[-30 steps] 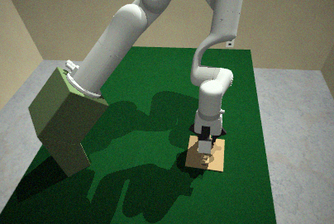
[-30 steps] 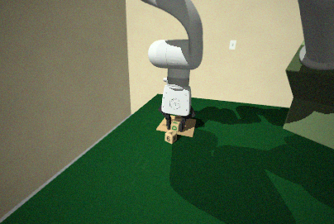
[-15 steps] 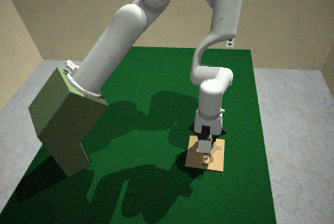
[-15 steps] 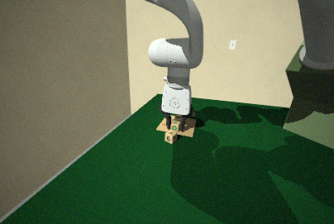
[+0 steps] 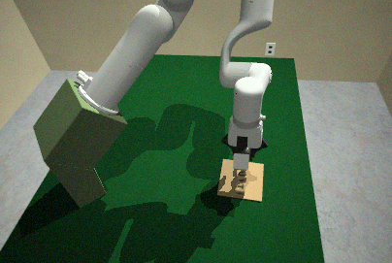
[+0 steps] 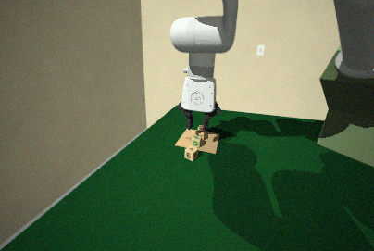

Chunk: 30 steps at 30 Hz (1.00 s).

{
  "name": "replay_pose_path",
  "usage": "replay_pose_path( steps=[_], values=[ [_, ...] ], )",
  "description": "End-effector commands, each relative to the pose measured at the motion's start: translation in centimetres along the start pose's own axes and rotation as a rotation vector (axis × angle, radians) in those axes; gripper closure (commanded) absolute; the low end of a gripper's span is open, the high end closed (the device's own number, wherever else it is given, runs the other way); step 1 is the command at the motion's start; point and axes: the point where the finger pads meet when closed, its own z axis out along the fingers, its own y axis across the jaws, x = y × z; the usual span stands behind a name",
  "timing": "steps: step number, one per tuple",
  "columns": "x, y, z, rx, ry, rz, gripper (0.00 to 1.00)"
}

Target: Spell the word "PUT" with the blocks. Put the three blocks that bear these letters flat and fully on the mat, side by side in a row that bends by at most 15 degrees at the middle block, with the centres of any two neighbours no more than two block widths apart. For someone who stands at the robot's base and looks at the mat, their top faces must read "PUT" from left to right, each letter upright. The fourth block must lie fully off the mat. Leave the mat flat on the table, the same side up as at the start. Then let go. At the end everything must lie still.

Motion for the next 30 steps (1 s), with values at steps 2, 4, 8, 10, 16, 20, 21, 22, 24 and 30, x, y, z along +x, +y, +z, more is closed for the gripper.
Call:
replay_pose_path(
  steps=[2,4,8,10,16,20,21,22,24,30],
  values=[
    [-0.15,-0.05,-2.66,-0.004,-0.003,0.001,0.53],
    [-0.14,-0.05,-3.08,-0.004,-0.003,0.001,0.53],
    [-0.14,-0.05,-3.36,-0.004,-0.003,0.001,0.53],
    [-0.14,-0.05,-3.37,-0.004,-0.003,0.001,0.0],
    [-0.14,-0.05,-3.37,-0.004,-0.003,0.001,0.0],
    [-0.14,-0.05,-3.37,-0.004,-0.003,0.001,0.0],
    [-0.14,-0.05,-3.37,-0.004,-0.003,0.001,0.0],
    [-0.14,-0.05,-3.37,-0.004,-0.003,0.001,0.0],
    [-0.14,-0.05,-3.37,-0.004,-0.003,0.001,0.0],
    [-0.14,-0.05,-3.37,-0.004,-0.003,0.001,0.0]
  ],
)
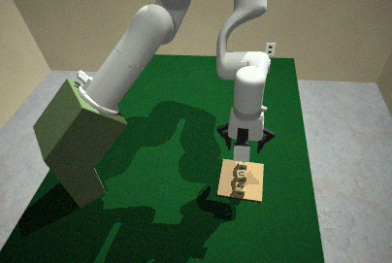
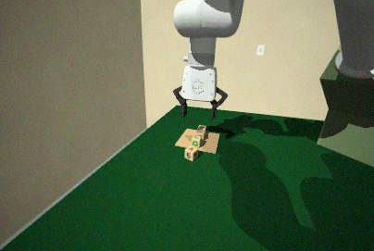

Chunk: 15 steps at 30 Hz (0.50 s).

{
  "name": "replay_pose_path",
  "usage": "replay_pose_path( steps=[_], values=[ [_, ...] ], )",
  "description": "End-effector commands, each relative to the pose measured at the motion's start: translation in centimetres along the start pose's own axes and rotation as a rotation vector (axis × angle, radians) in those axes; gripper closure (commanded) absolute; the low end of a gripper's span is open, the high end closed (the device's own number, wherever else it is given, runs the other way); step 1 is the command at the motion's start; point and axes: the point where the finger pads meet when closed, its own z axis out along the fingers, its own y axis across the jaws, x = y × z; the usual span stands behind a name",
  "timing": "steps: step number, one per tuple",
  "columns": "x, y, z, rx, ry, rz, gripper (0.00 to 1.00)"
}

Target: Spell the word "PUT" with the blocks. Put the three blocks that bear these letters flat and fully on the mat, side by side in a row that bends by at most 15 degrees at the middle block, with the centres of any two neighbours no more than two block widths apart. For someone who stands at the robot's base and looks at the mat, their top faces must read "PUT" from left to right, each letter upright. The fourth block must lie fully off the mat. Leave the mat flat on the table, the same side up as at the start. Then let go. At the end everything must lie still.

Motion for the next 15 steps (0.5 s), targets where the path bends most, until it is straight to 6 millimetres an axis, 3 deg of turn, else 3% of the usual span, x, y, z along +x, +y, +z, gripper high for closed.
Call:
replay_pose_path(
  steps=[1,8,15],
  values=[
    [0.0,-0.1,-0.1,0.002,0.001,-0.001,0.0],
    [0.0,-0.1,-0.8,0.002,0.001,-0.001,0.0],
    [0.0,-0.1,-3.6,0.002,0.001,-0.001,0.0]
  ],
)
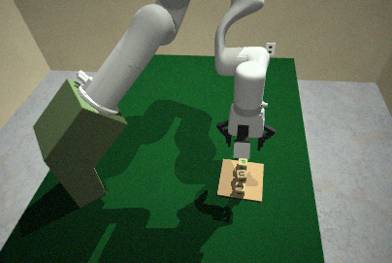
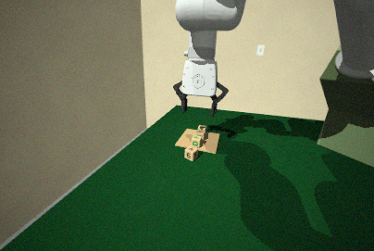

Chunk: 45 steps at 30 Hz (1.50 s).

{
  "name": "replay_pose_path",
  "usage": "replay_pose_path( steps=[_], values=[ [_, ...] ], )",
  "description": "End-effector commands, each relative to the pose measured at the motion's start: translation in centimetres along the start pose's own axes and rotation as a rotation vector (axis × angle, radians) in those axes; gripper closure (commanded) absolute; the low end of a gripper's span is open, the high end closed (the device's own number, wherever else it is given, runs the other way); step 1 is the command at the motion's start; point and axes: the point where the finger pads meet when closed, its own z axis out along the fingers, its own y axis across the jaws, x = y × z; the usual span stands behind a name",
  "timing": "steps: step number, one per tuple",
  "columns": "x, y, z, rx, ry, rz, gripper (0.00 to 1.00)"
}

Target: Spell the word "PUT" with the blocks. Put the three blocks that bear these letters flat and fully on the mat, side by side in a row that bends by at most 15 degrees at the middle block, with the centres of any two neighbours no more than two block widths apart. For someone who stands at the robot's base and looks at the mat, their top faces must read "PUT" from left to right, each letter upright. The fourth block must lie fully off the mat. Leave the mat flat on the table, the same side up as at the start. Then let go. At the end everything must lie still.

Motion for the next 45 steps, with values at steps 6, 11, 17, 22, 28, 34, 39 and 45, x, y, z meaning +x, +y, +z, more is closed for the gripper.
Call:
replay_pose_path(
  steps=[6,11,17,22,28,34,39,45],
  values=[
    [0.0,-0.1,-4.2,0.0,0.0,0.0,0.0],
    [0.0,-0.1,-6.2,0.0,0.0,0.0,0.0],
    [0.0,-0.1,-6.9,0.0,0.0,0.0,0.0],
    [0.0,-0.1,-6.9,0.0,0.0,0.0,0.0],
    [0.0,-0.1,-6.9,0.0,0.0,0.0,0.0],
    [0.0,-0.1,-6.9,0.0,0.0,0.0,0.0],
    [0.0,-0.1,-6.9,0.0,0.0,0.0,0.0],
    [0.0,-0.1,-6.9,0.0,0.0,0.0,0.0]
  ],
)
